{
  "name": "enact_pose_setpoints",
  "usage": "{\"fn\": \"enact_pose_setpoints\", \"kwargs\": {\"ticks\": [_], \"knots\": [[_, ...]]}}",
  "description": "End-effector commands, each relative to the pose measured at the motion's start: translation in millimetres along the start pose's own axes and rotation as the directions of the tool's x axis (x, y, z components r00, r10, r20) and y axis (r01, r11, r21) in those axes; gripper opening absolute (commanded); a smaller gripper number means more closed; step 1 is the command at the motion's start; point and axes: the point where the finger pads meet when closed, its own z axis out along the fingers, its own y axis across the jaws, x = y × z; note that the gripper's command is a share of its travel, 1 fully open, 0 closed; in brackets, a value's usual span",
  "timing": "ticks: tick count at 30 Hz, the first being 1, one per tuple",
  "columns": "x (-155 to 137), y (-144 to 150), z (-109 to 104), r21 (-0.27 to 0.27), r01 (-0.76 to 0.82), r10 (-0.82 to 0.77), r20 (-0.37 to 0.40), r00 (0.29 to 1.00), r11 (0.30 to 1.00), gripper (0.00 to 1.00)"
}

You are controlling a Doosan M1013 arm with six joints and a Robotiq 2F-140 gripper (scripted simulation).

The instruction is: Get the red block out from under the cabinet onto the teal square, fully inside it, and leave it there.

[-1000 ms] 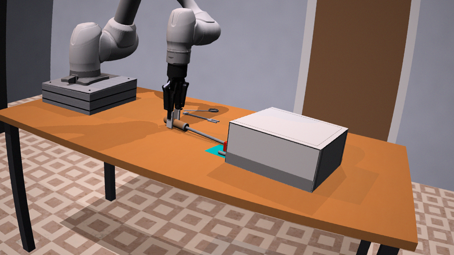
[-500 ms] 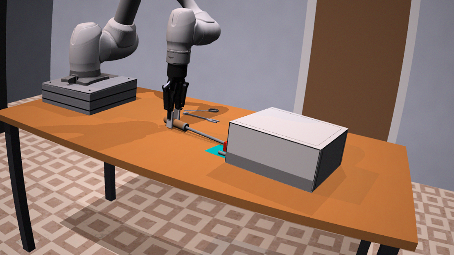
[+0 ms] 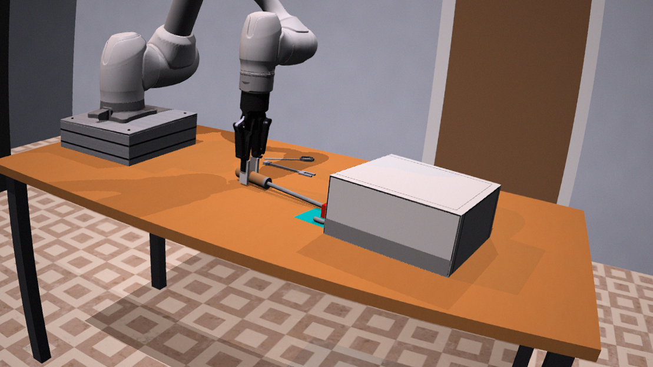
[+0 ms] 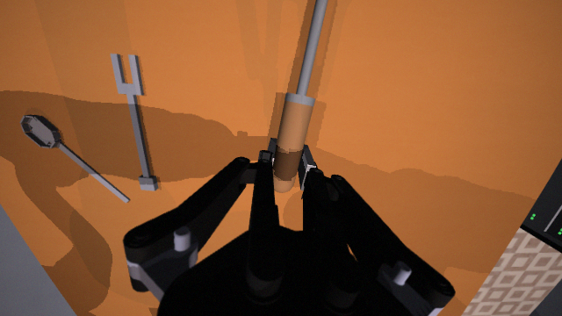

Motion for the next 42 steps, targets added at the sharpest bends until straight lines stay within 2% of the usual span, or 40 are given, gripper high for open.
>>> {"fn": "enact_pose_setpoints", "kwargs": {"ticks": [1,15,27,42], "knots": [[0.0,-0.1,-0.1,0.000,0.000,0.000,0.000,1.000,1.000,0.00],[-0.7,1.2,-0.1,0.000,0.000,0.000,0.000,1.000,1.000,0.00],[-10.0,19.5,-0.1,0.000,0.000,0.000,0.000,1.000,1.000,0.00],[-13.6,26.4,-0.1,0.000,0.000,0.000,0.000,1.000,1.000,0.00]]}}
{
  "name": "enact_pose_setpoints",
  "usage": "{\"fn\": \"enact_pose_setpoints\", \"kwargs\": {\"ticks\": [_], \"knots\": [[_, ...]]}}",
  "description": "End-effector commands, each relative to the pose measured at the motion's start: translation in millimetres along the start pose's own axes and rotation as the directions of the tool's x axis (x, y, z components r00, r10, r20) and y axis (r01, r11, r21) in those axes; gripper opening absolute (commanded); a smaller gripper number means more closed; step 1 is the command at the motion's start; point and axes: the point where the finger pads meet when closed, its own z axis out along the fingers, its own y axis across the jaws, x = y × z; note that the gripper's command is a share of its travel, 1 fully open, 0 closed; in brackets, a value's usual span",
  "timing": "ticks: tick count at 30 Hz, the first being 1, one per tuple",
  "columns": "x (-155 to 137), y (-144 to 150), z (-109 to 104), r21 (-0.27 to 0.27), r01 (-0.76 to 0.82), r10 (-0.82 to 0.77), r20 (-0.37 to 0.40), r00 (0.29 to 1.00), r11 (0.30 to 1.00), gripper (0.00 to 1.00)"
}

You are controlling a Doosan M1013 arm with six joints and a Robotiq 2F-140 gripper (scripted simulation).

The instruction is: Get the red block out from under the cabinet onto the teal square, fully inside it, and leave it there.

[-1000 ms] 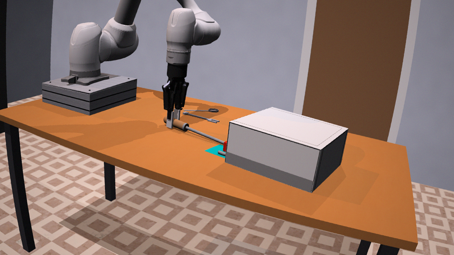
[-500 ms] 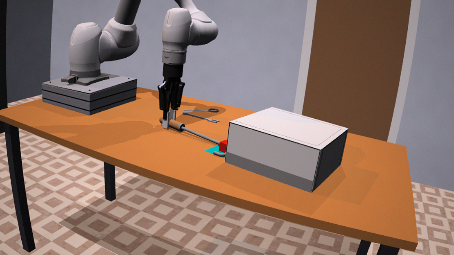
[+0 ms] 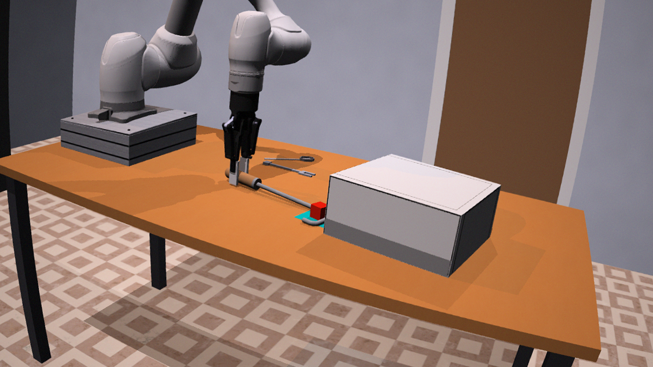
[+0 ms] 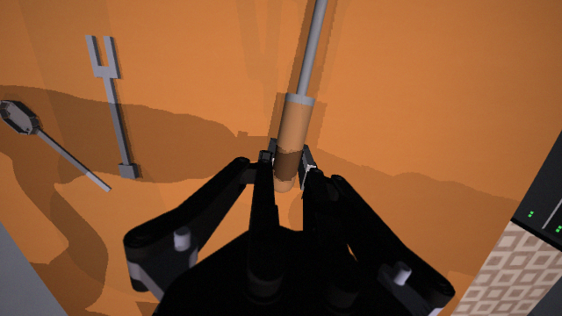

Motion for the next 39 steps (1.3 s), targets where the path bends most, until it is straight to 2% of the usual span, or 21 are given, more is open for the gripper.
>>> {"fn": "enact_pose_setpoints", "kwargs": {"ticks": [1,32,39], "knots": [[0.0,0.0,-0.1,0.000,0.000,0.000,0.000,1.000,1.000,0.00],[0.0,-0.1,-0.1,0.000,0.000,0.000,0.000,1.000,1.000,0.00],[5.0,-7.8,-0.1,0.000,0.000,0.000,0.000,1.000,1.000,0.00]]}}
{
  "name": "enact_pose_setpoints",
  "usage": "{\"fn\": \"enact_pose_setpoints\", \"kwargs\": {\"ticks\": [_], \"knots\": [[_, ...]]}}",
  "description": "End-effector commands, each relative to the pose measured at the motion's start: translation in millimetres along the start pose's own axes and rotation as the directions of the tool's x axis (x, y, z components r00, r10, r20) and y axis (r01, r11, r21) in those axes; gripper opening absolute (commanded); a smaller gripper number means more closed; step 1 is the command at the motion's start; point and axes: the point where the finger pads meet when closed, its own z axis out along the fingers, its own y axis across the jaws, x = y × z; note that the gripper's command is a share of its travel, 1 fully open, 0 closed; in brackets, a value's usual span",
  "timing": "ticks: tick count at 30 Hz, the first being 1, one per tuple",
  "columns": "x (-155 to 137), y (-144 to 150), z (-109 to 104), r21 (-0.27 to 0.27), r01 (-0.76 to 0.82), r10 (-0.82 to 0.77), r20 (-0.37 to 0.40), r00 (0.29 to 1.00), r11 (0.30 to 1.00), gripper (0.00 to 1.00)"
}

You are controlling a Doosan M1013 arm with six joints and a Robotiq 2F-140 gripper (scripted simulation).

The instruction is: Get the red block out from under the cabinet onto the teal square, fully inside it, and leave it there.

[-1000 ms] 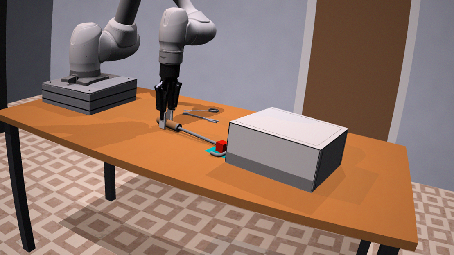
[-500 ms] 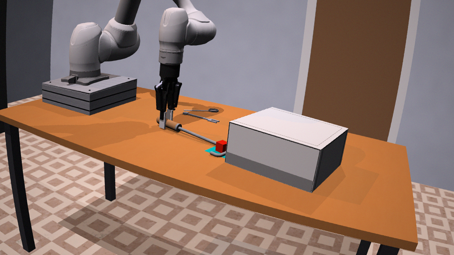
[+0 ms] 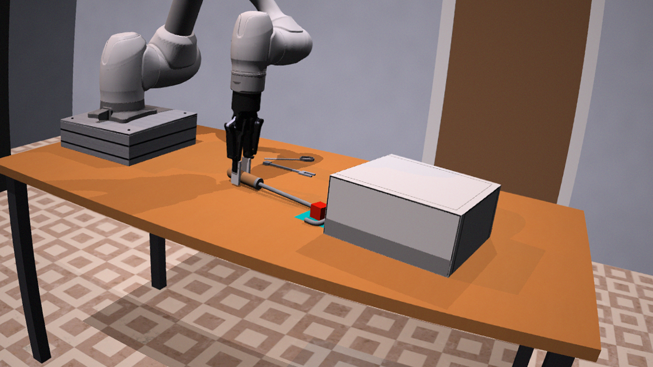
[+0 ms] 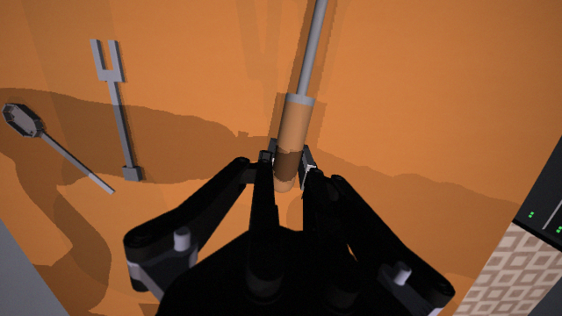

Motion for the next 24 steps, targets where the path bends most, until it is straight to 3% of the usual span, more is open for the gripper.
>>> {"fn": "enact_pose_setpoints", "kwargs": {"ticks": [1,24], "knots": [[3.5,-5.5,-0.1,0.000,0.000,0.000,0.000,1.000,1.000,0.00],[7.0,-11.0,-0.1,0.000,0.000,0.000,0.000,1.000,1.000,0.00]]}}
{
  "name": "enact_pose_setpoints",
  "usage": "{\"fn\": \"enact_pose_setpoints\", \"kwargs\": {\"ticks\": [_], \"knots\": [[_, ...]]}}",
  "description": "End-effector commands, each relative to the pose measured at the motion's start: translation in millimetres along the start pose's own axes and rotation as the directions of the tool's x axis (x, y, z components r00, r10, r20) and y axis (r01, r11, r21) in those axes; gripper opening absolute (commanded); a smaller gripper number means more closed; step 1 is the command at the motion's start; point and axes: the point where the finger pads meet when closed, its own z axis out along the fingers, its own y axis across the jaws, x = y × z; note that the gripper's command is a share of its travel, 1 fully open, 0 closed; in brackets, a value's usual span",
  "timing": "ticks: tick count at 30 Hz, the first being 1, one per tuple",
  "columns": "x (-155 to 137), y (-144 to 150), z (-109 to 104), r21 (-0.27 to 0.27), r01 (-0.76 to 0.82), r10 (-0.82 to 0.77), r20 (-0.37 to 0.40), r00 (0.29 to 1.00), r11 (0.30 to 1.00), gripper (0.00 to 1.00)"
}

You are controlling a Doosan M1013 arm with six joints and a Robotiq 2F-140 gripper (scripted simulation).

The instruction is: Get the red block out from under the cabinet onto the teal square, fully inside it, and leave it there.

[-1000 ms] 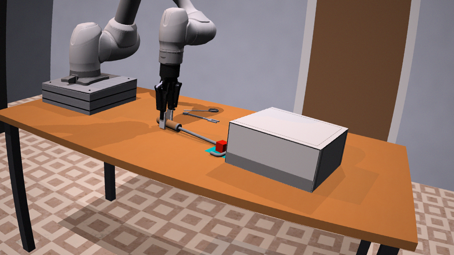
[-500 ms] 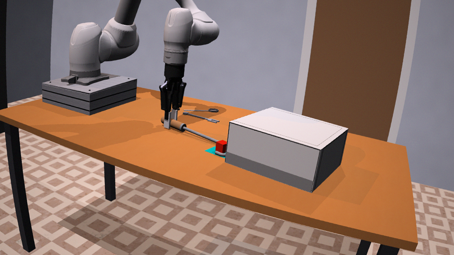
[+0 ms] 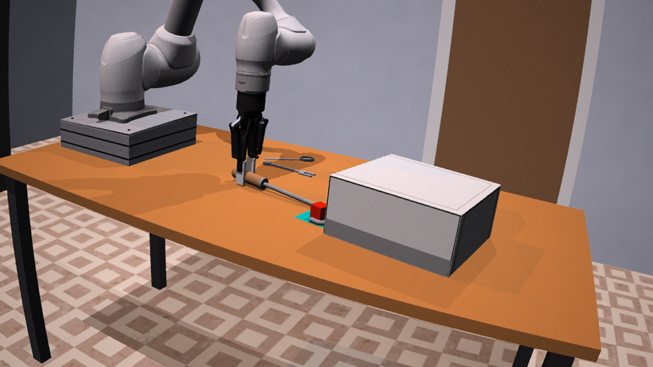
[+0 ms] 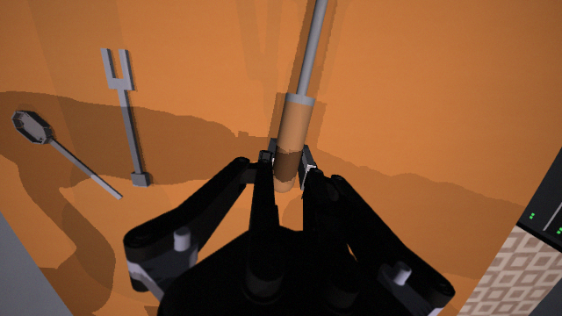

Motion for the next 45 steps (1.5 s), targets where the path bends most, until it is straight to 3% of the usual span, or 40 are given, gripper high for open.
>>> {"fn": "enact_pose_setpoints", "kwargs": {"ticks": [1,16,17,45], "knots": [[0.0,-0.1,-0.1,0.000,0.000,0.000,0.000,1.000,1.000,0.00],[0.0,-0.1,-0.1,0.000,0.000,0.000,0.000,1.000,1.000,0.00],[0.0,-0.1,-0.1,0.000,0.000,0.000,0.000,1.000,1.000,0.34],[0.0,-0.1,-0.1,0.000,0.000,0.000,0.000,1.000,1.000,0.34]]}}
